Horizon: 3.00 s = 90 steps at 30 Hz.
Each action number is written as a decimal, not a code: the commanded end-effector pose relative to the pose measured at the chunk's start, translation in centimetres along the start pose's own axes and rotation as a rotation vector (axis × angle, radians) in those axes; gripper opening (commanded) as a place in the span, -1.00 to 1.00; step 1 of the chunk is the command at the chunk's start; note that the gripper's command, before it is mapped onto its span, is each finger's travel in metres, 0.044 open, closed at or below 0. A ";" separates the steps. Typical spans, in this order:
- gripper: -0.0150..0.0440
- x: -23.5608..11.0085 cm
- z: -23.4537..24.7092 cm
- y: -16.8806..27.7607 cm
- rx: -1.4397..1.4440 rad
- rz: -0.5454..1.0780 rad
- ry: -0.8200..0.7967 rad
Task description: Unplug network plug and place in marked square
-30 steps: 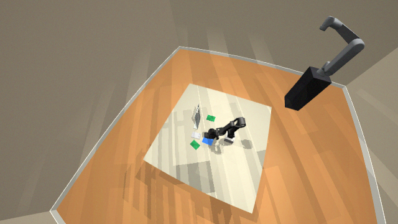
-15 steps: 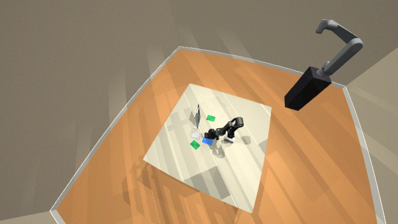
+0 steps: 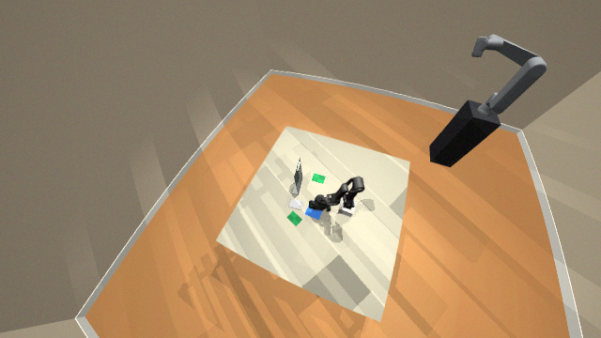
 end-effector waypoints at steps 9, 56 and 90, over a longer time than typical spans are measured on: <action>-0.49 0.5 -0.7 -0.1 -0.001 -0.003 0.004; 0.04 0.4 -0.7 0.0 -0.003 0.001 0.002; 0.04 -1.2 -0.6 -0.1 -0.002 -0.001 0.003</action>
Point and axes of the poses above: the point midway between the two fingers, 35 mm back from their tips, its own x axis out along the fingers, its own z axis across the jaws, y = z × x, the point moved 2 cm from there along -x, back along the fingers, and after that the axes turned 8 degrees about x, right-handed, at the moved point
